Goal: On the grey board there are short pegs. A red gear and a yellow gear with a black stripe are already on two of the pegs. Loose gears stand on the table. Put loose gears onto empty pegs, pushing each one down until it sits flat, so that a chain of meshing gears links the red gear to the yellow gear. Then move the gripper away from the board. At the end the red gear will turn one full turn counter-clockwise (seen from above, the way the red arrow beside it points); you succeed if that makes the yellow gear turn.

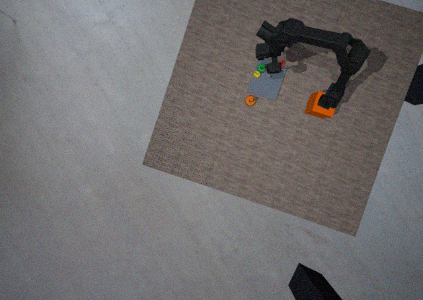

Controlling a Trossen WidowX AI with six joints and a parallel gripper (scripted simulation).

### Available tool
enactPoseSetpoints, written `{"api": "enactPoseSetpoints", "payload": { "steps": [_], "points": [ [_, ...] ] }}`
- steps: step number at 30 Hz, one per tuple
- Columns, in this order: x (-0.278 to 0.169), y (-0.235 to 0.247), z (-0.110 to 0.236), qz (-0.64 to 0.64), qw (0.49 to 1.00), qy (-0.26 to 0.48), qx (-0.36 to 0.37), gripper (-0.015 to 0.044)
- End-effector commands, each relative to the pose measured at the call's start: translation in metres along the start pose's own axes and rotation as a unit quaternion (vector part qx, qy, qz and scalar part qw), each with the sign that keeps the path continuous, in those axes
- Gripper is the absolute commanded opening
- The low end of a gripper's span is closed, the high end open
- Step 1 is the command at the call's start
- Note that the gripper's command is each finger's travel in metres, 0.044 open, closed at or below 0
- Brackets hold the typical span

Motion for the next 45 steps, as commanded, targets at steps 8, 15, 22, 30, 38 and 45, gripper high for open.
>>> {"api": "enactPoseSetpoints", "payload": {
  "steps": [8, 15, 22, 30, 38, 45],
  "points": [
    [0.0, 0.0, 0.001, 0.0, 1.0, 0.003, 0.001, 0.044],
    [0.0, 0.0, 0.001, 0.0, 1.0, 0.003, 0.001, 0.044],
    [0.0, 0.0, 0.001, 0.0, 1.0, 0.003, 0.001, 0.044],
    [0.0, 0.0, 0.001, 0.0, 1.0, 0.003, 0.001, 0.044],
    [0.0, 0.0, 0.001, 0.0, 1.0, 0.003, 0.001, 0.044],
    [0.011, 0.057, 0.011, -0.007, 1.0, -0.004, 0.007, 0.044]
  ]
}}
Point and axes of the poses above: the point midway between the two fingers, 35 mm back from their tips, its own z axis back along the fingers, its own y axis across the jaws, x = y × z, the point moved 7 cm from there along z, back along the fingers, and after that the axes turned 11 degrees about -z, right-handed, at the moved point
